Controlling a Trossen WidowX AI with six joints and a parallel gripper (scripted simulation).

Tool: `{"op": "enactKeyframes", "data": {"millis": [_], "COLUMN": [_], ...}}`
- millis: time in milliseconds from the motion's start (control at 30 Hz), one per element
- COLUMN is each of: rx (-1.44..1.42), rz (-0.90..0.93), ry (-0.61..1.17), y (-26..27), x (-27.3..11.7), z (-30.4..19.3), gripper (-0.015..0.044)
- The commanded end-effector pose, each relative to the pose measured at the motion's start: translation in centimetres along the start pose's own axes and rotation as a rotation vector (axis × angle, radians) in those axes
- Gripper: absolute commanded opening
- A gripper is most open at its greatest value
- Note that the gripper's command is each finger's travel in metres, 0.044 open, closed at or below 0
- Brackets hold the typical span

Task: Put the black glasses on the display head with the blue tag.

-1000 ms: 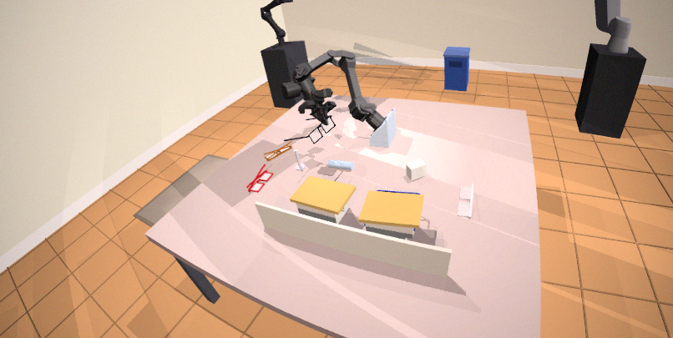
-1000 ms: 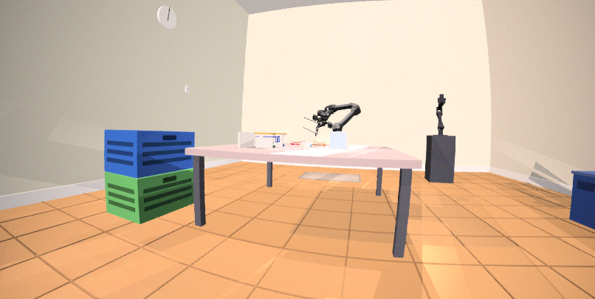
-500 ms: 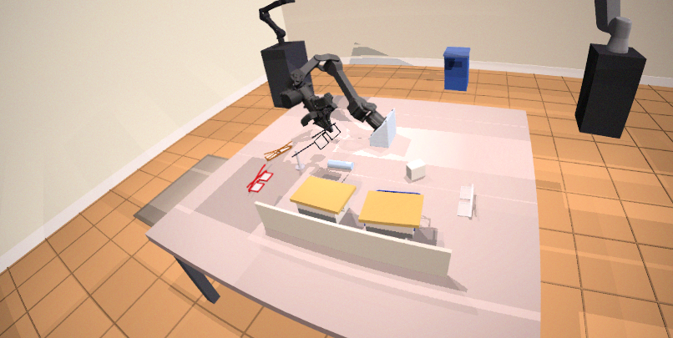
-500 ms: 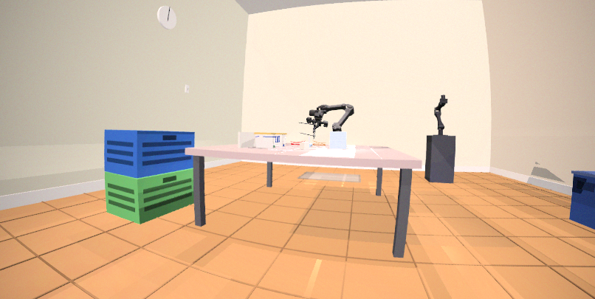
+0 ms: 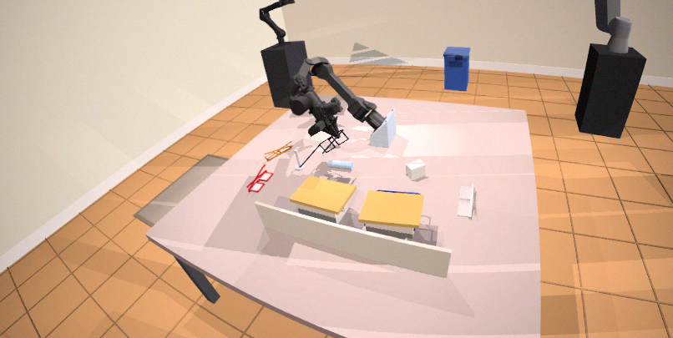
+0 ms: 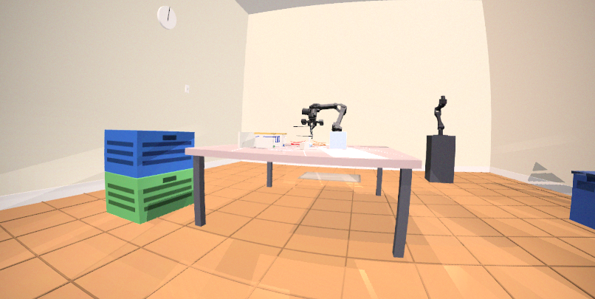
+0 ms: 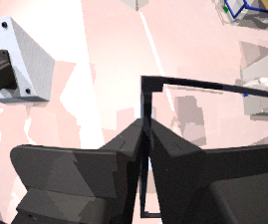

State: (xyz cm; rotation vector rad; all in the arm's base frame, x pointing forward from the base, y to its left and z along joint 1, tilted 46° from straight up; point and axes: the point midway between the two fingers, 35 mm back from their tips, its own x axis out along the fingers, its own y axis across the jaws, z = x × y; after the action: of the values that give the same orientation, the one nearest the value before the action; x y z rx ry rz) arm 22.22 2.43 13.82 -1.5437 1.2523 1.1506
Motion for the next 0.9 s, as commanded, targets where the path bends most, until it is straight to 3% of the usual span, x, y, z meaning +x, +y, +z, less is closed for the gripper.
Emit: {"op": "enactKeyframes", "data": {"millis": [0, 867], "rx": [0.017, 0.053], "rz": [0.027, 0.072], "ry": [0.041, 0.413], "y": [-0.6, -2.5], "x": [0.6, 5.9], "z": [0.8, 8.3], "gripper": [0.0, 0.0]}}
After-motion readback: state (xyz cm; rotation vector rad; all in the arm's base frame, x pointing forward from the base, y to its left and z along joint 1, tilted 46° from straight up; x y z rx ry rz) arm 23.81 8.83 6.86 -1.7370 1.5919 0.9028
